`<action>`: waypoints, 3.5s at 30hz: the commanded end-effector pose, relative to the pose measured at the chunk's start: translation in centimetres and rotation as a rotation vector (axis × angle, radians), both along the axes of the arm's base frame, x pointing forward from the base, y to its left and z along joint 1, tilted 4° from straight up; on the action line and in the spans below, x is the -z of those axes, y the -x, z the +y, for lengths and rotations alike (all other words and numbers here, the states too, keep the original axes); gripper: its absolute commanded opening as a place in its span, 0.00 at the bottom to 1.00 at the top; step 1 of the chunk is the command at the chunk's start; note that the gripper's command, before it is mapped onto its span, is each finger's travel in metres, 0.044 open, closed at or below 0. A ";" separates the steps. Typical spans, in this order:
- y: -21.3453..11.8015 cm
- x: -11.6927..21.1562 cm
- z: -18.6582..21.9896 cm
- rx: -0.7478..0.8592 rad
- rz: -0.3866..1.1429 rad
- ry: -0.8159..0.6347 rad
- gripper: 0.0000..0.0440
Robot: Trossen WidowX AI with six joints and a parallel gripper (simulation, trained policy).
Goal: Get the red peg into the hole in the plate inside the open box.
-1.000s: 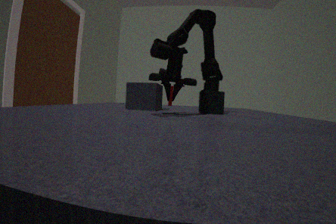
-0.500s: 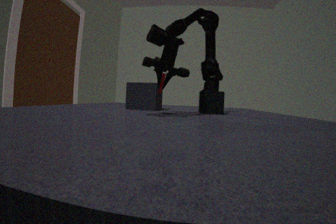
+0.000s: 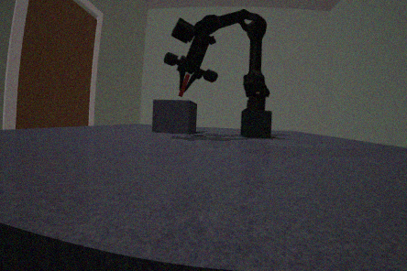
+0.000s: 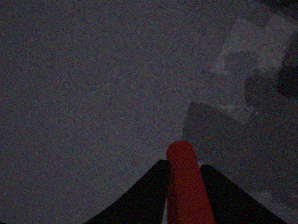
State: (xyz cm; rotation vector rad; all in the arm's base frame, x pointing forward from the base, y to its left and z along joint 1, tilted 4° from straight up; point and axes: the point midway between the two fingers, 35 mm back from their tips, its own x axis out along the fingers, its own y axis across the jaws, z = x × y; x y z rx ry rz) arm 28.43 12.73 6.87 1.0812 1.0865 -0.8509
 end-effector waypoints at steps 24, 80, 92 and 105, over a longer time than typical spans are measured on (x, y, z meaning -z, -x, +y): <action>-3.7 -3.7 -9.5 0.068 0.027 0.098 0.00; -5.9 5.1 -20.7 0.086 0.192 0.030 0.00; -5.9 6.9 -20.6 0.048 0.239 0.008 0.24; -8.0 3.7 -21.0 0.042 0.182 -0.183 0.25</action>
